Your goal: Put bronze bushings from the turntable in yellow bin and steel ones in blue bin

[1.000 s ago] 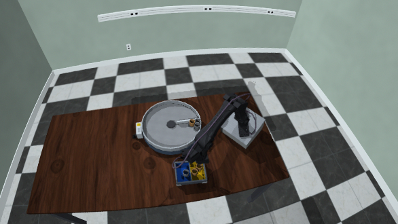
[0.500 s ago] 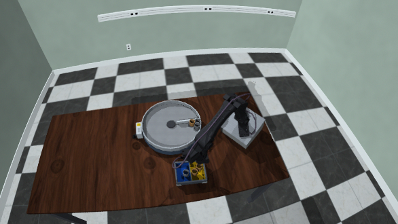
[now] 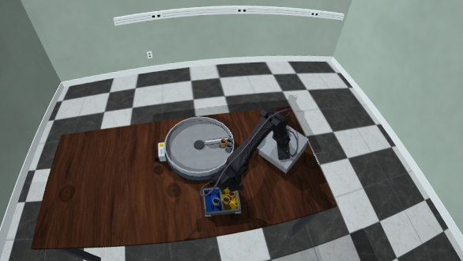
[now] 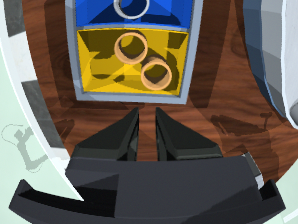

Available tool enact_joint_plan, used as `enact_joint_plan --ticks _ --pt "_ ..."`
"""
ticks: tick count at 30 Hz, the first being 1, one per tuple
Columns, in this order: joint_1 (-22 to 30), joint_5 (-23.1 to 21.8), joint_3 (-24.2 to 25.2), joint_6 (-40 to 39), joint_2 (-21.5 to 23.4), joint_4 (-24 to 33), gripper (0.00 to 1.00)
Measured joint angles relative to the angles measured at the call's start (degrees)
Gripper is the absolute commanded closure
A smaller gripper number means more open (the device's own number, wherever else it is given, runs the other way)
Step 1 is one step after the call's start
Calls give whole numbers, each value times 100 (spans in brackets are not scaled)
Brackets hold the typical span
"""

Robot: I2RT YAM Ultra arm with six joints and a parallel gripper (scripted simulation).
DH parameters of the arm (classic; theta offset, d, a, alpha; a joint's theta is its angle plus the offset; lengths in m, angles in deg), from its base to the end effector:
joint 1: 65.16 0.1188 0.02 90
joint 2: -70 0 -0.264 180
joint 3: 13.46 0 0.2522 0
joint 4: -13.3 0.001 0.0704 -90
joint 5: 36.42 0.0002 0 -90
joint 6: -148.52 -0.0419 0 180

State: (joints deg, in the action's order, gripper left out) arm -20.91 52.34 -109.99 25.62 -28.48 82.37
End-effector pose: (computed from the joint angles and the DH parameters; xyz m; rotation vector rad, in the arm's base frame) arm 0.2475 0.2437 0.2651 -0.2898 2.8637 0.3244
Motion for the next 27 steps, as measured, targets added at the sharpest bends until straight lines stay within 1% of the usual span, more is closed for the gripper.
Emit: enact_joint_plan --ticks 21,27 --pt "-22 -15 0 20 0 0 86" --pt "-122 -52 140 70 83 -57 86"
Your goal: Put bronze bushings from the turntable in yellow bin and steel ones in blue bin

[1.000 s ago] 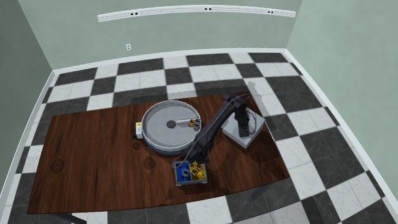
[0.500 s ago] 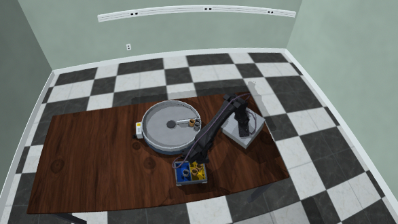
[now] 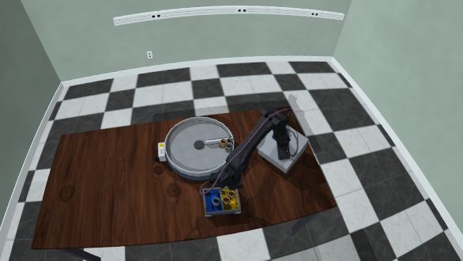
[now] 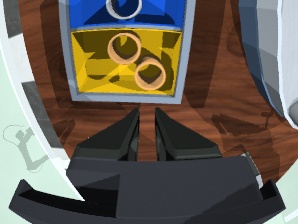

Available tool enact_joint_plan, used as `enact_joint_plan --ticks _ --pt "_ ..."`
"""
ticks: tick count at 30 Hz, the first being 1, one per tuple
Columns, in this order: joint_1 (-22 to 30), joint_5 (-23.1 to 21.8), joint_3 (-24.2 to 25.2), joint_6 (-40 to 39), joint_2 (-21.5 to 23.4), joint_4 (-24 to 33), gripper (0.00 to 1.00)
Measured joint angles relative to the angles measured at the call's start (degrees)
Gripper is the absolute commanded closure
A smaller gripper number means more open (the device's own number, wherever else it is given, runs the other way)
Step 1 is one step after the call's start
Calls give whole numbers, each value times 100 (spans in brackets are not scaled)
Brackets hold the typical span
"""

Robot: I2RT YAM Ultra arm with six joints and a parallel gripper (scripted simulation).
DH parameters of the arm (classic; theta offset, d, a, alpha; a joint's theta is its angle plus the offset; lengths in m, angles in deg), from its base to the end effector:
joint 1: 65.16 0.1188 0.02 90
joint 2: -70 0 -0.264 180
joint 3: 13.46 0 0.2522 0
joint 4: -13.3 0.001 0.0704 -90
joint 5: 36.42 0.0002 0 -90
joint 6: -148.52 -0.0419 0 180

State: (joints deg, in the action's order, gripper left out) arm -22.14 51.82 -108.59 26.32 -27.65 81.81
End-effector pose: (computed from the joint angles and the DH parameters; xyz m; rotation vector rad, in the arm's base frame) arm 0.2495 0.2360 0.2631 -0.2789 2.8662 0.3287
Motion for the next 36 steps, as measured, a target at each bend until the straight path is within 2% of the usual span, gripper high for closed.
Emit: enact_joint_plan --ticks 7,17,27,30,36 --pt "-358 -107 529 186 323 -96 86" --pt "-1355 -365 1471 787 931 -337 86" --pt "-2979 -774 2284 1856 1335 -527 86" --pt "-3451 -887 2409 2212 1344 -555 86" --pt "-4044 -1123 2444 2800 1290 -619 86"
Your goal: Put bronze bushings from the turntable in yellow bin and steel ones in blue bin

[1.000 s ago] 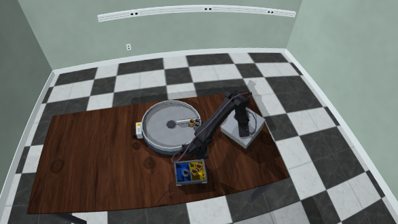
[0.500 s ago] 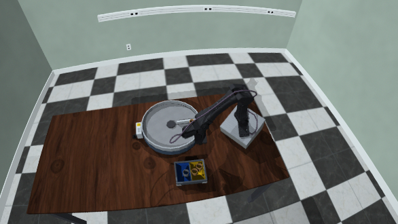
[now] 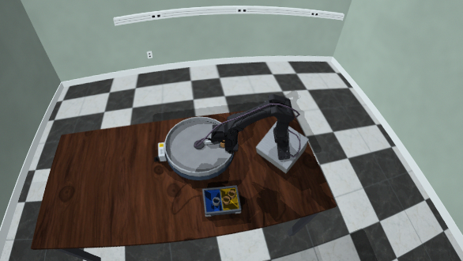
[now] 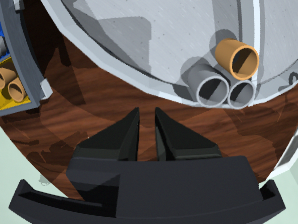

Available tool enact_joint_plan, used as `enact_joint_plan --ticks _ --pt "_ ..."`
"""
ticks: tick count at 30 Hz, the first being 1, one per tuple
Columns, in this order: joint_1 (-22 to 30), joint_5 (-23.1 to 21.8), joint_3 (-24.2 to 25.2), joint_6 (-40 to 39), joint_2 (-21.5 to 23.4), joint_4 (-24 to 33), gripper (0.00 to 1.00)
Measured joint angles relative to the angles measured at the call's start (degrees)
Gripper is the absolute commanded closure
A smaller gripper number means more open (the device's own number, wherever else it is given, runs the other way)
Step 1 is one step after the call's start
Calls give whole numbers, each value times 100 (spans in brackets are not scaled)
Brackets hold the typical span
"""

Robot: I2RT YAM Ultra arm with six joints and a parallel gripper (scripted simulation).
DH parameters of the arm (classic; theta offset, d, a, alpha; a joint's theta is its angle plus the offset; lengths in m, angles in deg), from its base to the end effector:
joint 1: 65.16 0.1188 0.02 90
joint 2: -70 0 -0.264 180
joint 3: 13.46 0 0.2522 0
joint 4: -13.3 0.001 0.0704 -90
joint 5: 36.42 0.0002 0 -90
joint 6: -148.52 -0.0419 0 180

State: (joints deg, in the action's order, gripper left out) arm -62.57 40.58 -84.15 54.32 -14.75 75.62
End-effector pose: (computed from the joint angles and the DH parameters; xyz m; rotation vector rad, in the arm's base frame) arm 0.2657 0.0225 0.2123 0.0013 2.8982 0.3501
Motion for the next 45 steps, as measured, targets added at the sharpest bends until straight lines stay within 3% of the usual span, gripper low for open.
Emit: enact_joint_plan --ticks 6,12,45 --pt "-719 -162 17 579 -195 -20 86" --pt "-1084 -260 15 975 -278 -20 86" --pt "-1226 -361 17 1268 -319 -22 86"
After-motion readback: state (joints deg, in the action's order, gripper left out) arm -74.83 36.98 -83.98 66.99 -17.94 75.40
